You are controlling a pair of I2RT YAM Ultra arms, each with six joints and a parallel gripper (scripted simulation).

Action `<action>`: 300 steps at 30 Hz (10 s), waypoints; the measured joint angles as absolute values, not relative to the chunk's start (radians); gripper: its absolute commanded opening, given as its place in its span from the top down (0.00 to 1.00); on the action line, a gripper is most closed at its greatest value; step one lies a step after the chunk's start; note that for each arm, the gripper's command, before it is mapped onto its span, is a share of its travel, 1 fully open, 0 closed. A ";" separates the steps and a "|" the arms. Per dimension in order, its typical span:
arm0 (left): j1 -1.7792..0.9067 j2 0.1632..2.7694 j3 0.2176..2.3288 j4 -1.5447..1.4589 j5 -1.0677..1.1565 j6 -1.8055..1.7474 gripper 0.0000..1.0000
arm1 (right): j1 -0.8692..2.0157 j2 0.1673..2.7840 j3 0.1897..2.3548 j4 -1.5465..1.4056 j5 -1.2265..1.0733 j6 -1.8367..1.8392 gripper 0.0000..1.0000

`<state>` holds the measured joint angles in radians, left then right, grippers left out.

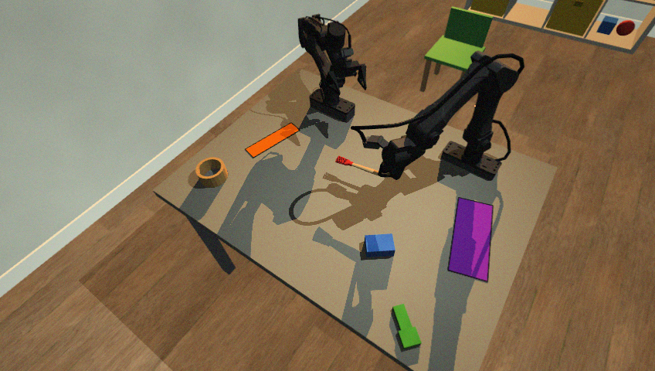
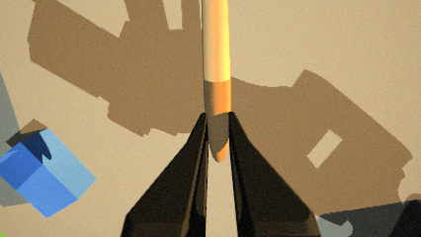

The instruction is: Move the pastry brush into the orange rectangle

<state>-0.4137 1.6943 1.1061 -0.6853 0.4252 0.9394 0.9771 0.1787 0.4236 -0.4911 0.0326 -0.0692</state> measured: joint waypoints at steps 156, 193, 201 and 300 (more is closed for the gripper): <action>-0.411 1.720 1.171 -0.768 0.440 1.015 0.93 | 0.531 1.783 1.153 -0.691 -0.456 -1.038 0.80; -0.512 1.151 0.963 -0.712 0.310 0.686 0.43 | 0.435 1.743 1.037 -0.711 -0.471 -1.187 0.81; -0.622 0.763 0.715 -0.580 0.230 0.448 0.43 | 0.158 1.644 0.885 -0.774 -0.488 -1.448 0.81; -1.221 1.759 0.710 0.970 -0.007 -0.067 0.43 | 0.088 1.022 0.321 -0.382 0.148 0.266 0.81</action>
